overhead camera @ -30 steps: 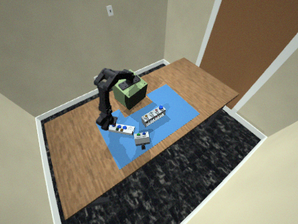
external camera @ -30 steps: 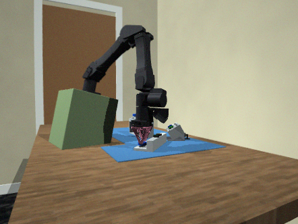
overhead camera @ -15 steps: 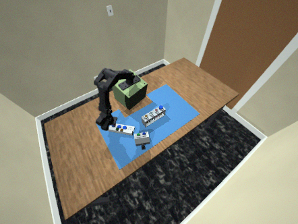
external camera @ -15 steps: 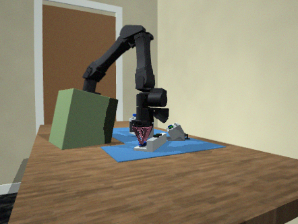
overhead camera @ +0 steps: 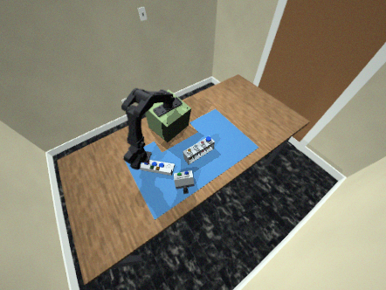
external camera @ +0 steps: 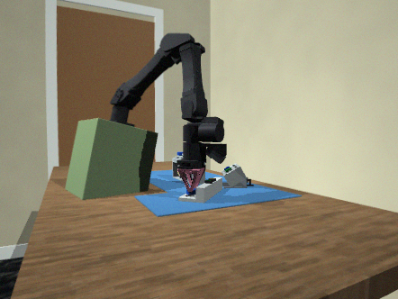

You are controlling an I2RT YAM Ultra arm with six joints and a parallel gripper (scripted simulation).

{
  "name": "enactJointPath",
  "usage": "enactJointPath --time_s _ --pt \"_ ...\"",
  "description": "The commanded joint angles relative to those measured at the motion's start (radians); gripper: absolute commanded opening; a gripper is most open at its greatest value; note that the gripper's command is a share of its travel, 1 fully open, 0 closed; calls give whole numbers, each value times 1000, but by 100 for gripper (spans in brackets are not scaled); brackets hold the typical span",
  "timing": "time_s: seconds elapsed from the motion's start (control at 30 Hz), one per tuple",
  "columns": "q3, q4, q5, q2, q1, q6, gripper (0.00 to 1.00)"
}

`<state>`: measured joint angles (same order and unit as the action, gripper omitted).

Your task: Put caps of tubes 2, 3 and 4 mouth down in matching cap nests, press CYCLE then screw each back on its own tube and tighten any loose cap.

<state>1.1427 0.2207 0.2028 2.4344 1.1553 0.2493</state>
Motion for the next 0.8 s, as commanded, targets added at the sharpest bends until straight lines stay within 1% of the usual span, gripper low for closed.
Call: enactJointPath --time_s 0.0,0.77 --pt "6 -1 1 -8 7 1 0" --pt "-4 -10 1 -8 11 4 0"
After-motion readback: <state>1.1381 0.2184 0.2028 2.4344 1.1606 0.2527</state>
